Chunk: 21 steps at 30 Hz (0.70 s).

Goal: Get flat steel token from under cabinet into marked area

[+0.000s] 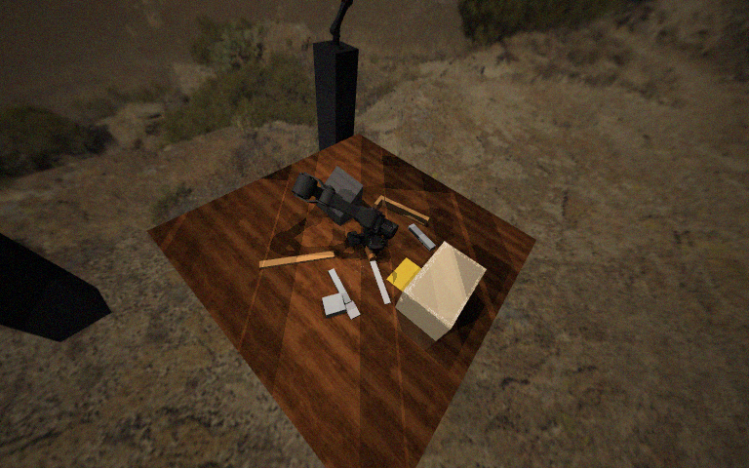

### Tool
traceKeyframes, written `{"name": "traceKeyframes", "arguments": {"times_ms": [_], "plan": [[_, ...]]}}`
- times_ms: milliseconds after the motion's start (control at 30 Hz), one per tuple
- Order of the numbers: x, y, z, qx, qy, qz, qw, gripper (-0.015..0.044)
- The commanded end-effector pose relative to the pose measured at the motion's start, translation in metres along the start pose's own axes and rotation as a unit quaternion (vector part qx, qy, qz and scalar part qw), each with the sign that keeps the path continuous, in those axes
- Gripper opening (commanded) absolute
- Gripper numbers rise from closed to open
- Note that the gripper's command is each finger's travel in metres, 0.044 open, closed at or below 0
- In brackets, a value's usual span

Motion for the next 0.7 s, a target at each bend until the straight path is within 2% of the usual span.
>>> {"name": "traceKeyframes", "arguments": {"times_ms": [0, 667], "plan": [[0.007, 0.001, -0.002, -0.001, 0.002, 0.002, 1.000, 0.0000], [0.031, 0.001, -0.016, -0.001, 0.002, 0.003, 1.000, 0.0000]]}}
Point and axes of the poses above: the point midway between the two fingers, 35 mm back from their tips, its own y axis back along the fingers, its own x axis across the jaws, z = x × y, the point moved 4 cm from there along y, back along the fingers, and after that the axes turned 9 degrees about y, right-handed, at the moved point
